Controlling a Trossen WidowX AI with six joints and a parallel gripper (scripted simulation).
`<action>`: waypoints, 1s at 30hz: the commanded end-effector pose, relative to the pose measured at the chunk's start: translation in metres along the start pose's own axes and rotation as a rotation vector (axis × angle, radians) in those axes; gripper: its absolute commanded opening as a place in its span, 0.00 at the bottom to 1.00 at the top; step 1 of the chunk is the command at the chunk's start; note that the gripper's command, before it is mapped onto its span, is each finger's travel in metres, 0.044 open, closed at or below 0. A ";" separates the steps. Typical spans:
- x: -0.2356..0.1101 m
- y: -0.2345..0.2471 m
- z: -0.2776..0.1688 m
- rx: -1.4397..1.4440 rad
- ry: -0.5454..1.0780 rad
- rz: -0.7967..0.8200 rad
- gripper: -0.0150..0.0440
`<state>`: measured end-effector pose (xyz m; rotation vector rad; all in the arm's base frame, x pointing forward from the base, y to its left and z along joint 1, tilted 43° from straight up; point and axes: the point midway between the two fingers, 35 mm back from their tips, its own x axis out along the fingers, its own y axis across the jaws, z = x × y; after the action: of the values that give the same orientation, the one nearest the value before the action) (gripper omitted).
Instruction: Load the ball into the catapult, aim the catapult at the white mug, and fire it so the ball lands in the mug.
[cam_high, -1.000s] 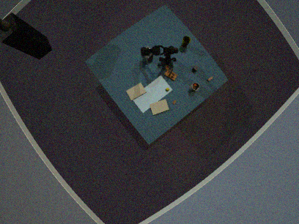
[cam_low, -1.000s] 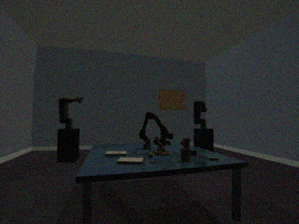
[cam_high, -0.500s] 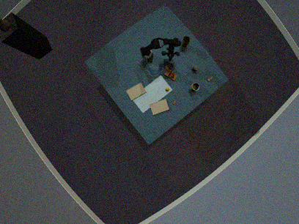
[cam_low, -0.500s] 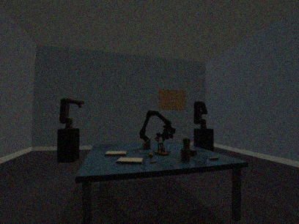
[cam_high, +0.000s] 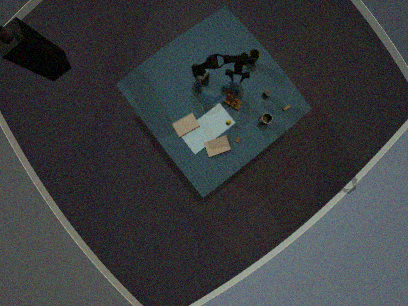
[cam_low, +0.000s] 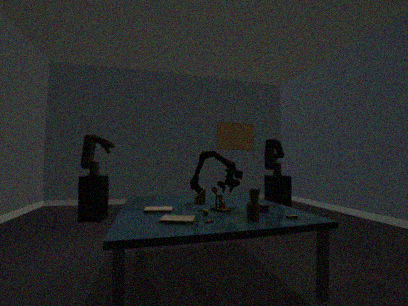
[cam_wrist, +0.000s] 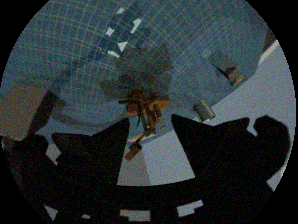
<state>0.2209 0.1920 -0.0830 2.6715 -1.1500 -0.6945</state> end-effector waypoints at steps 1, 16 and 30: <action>-0.001 -0.019 -0.004 0.136 -0.060 -0.002 0.92; -0.001 -0.089 -0.031 0.605 -0.251 -0.001 1.00; 0.006 -0.154 -0.079 1.055 -0.420 -0.001 1.00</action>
<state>0.3435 0.2815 -0.0696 3.3516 -1.9709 -0.8263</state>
